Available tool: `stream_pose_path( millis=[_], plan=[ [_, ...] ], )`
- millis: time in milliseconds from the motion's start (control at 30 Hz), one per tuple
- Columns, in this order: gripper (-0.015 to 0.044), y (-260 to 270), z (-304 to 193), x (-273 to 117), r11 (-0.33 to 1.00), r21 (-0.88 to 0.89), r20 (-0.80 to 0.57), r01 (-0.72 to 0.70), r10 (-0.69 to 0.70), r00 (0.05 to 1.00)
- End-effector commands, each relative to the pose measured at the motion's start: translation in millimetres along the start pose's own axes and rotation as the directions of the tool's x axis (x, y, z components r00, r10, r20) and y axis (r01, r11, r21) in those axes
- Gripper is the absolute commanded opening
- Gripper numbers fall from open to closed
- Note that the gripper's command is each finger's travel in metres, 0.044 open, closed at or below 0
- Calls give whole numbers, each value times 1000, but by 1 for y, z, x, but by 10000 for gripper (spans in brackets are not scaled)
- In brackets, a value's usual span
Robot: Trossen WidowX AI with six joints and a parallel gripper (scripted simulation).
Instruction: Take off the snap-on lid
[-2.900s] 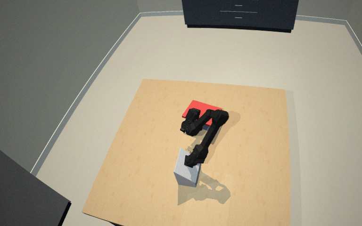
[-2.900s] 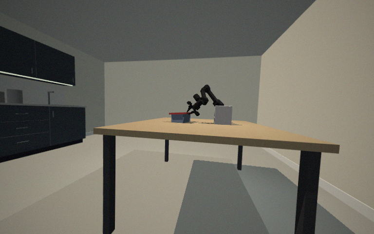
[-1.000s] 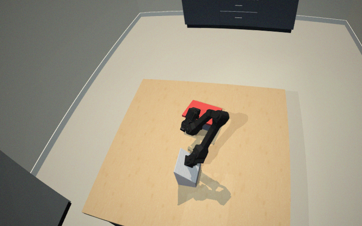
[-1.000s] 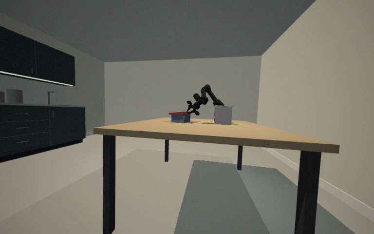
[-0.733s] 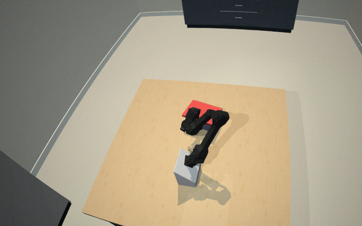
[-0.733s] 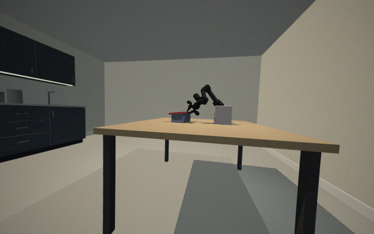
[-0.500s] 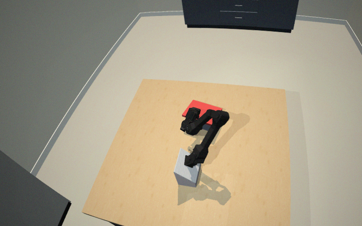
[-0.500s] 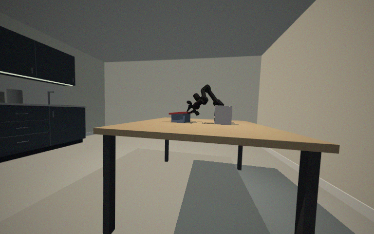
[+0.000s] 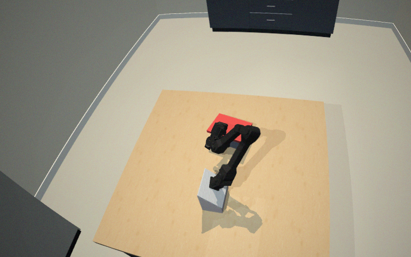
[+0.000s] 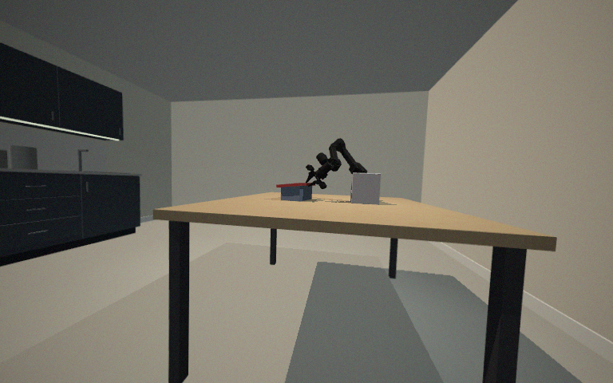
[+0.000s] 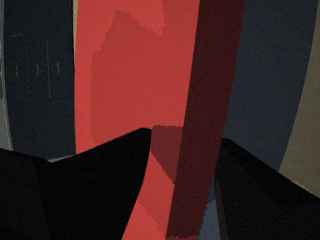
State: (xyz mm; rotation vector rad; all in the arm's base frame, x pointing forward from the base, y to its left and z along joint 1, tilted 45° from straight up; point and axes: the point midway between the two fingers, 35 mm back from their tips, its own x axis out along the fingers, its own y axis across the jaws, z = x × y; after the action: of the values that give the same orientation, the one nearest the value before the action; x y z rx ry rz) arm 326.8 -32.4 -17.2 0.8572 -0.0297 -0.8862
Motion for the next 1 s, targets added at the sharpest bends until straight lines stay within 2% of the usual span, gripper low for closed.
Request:
stream_pose_path(
  millis=[0, 967],
  plan=[
    [0, 1, 0, 1, 1000, -1, -1, 0, 0, 1000],
    [0, 2, 0, 3, 1000, -1, -1, 0, 0, 1000]
  ],
)
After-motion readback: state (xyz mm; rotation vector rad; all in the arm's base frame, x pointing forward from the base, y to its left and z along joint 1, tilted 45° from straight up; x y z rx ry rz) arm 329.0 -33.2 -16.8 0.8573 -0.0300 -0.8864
